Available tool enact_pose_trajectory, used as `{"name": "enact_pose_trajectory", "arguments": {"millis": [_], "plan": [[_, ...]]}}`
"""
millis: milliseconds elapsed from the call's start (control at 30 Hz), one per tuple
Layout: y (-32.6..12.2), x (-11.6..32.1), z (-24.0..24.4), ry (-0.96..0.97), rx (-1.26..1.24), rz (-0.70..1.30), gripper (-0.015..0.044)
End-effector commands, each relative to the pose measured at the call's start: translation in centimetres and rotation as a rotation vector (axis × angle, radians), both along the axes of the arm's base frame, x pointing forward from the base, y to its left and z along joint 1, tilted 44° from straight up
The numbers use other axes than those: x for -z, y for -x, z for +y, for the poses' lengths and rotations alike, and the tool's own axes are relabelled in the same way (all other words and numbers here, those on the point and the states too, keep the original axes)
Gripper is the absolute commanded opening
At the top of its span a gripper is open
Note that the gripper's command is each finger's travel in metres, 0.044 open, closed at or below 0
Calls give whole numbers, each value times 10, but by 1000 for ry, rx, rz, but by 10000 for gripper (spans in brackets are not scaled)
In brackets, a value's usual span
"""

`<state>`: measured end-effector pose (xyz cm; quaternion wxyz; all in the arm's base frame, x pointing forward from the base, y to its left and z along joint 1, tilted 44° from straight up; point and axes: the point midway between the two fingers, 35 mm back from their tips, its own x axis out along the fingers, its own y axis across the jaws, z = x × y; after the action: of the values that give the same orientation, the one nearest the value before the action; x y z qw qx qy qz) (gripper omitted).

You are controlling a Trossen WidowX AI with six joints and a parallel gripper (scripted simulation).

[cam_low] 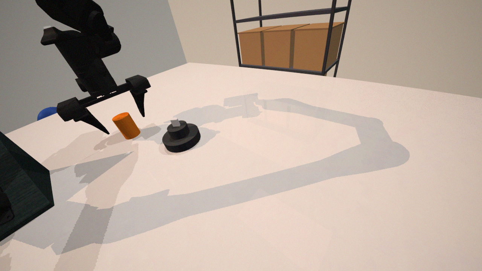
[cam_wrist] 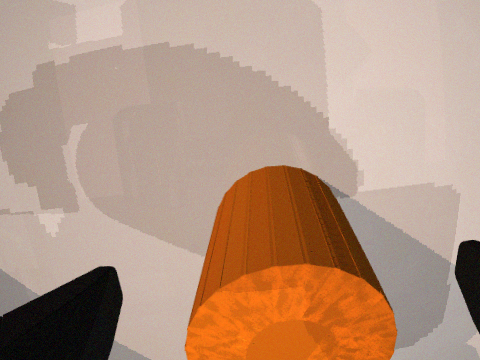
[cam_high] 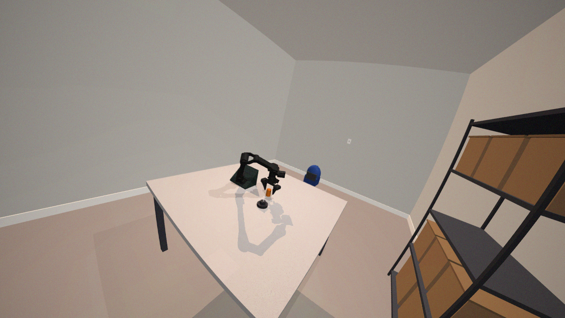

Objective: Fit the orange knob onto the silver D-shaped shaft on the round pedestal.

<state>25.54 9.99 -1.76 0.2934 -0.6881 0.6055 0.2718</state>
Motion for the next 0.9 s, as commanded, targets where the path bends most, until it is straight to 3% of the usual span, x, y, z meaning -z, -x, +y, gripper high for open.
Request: {"name": "enact_pose_trajectory", "arguments": {"millis": [0, 400, 733, 867], "plan": [[0, 5, -6, 5, -6, 3, 440], [-1, 17, -18, 7, -5, 2, 440], [-1, 17, -18, 7, -5, 2, 177], [-1, 17, -18, 7, -5, 2, 151]]}}
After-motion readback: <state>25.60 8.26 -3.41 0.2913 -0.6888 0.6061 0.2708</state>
